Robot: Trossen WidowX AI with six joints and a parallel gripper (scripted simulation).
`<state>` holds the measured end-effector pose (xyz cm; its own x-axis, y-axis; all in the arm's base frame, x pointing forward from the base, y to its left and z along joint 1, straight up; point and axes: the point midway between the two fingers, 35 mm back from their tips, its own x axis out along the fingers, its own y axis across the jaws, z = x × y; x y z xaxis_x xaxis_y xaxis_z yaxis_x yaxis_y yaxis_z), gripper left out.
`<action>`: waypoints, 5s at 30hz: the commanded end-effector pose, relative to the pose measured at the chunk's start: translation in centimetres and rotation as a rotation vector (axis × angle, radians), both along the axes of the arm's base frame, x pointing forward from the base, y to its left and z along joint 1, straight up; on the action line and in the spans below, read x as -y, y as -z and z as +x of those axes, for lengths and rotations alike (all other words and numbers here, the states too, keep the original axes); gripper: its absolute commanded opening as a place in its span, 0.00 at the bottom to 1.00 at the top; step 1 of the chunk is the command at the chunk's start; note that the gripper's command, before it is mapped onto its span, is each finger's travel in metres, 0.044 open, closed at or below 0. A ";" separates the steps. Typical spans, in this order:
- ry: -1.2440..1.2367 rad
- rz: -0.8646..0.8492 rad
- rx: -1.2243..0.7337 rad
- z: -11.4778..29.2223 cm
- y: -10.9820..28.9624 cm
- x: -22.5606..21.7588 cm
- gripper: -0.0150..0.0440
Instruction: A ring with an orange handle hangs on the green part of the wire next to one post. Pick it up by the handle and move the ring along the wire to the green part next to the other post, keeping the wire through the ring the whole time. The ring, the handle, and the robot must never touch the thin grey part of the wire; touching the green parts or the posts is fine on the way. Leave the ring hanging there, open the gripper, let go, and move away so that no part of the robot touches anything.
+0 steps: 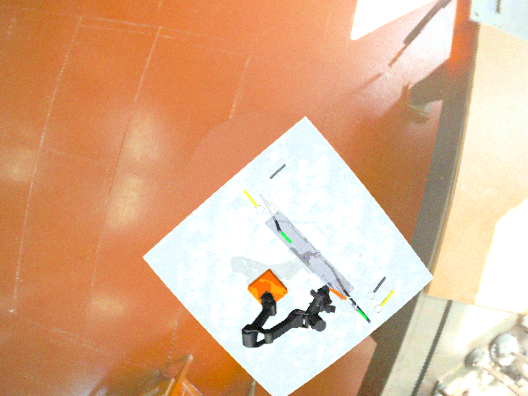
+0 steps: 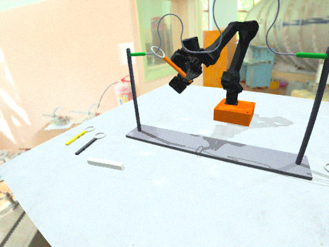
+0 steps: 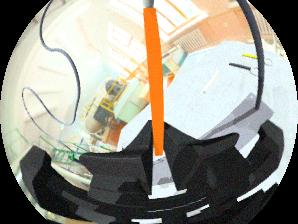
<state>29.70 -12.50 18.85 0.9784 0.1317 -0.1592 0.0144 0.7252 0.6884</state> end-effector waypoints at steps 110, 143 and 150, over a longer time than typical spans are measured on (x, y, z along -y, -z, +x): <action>-0.192 0.941 -0.022 -2.3 -16.2 -3.8 0.00; -0.184 0.844 -0.042 -2.3 -15.9 -3.8 0.00; -0.181 0.821 -0.046 -2.3 -15.7 -3.8 0.00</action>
